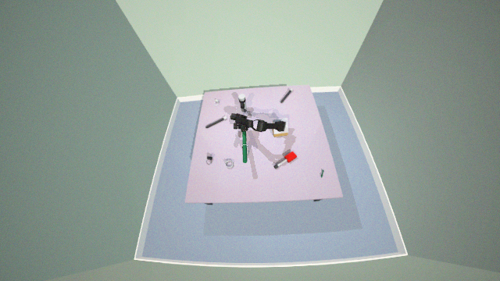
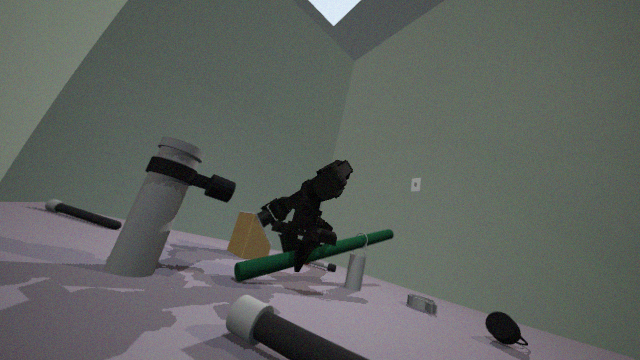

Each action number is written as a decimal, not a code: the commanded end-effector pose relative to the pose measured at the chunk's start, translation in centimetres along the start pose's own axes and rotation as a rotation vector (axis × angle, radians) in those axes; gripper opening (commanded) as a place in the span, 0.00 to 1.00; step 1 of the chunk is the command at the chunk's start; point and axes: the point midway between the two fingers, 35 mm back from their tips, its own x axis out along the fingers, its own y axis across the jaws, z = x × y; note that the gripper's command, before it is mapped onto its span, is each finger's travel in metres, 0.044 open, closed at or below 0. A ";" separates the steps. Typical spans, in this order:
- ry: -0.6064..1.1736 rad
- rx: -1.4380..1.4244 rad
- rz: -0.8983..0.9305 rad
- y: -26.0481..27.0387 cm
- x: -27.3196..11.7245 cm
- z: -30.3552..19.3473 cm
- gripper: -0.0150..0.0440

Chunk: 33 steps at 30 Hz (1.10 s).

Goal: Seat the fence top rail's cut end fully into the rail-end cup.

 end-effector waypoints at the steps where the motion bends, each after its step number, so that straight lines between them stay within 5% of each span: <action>1: -0.003 0.002 -0.002 0.0 0.0 0.0 0.45; 6: -0.003 0.002 -0.002 0.0 -0.5 0.0 0.25; 22: 0.357 0.010 0.001 0.3 -9.1 -3.4 0.25; 33: 0.362 0.010 0.001 0.3 -9.2 -3.5 0.25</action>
